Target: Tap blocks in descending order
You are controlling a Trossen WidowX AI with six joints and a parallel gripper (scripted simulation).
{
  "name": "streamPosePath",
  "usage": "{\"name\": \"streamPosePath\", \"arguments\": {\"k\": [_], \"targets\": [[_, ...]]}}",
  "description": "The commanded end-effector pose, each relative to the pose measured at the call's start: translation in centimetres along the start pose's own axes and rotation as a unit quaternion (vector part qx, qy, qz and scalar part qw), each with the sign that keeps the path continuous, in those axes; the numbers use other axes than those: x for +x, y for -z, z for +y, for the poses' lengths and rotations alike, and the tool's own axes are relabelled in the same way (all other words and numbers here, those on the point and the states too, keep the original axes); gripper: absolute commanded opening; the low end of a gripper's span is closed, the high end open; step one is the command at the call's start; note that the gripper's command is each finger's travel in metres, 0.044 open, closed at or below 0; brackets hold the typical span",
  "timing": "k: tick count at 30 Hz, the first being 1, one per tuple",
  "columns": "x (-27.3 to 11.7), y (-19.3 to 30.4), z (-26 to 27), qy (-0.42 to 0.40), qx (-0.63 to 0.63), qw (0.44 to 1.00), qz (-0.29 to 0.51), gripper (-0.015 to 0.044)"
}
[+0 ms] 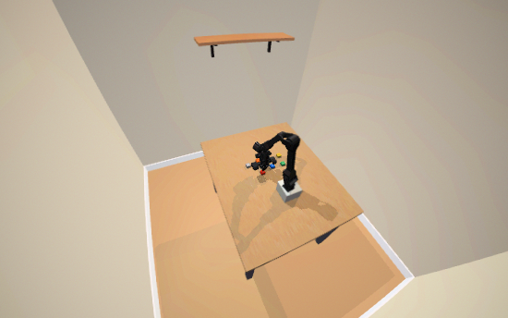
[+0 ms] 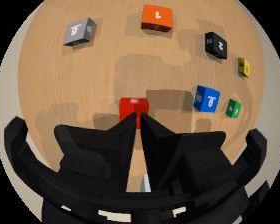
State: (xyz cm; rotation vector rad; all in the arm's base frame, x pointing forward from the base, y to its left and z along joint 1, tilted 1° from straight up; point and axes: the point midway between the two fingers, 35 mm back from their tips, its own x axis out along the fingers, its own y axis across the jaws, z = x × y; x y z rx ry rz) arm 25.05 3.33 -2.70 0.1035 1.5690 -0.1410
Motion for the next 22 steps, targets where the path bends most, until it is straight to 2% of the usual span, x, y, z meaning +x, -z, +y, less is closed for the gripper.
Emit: {"name": "streamPosePath", "arguments": {"k": [1,3,6,13,17,22], "targets": [[-1.8,-0.3,0.1,-0.003,0.001,1.000,-0.008,0.0020],[-1.8,-0.3,0.1,-0.003,0.001,1.000,-0.008,0.0020],[-3.1,-0.9,2.2,-0.004,0.001,1.000,-0.008,0.0099],[-9.3,-0.5,11.7,-0.009,0.001,1.000,-0.008,0.0283],[-10.2,-0.1,13.0,-0.009,0.001,1.000,-0.007,0.0387],[-10.2,-0.1,13.0,-0.009,0.001,1.000,-0.007,0.0400]]}}
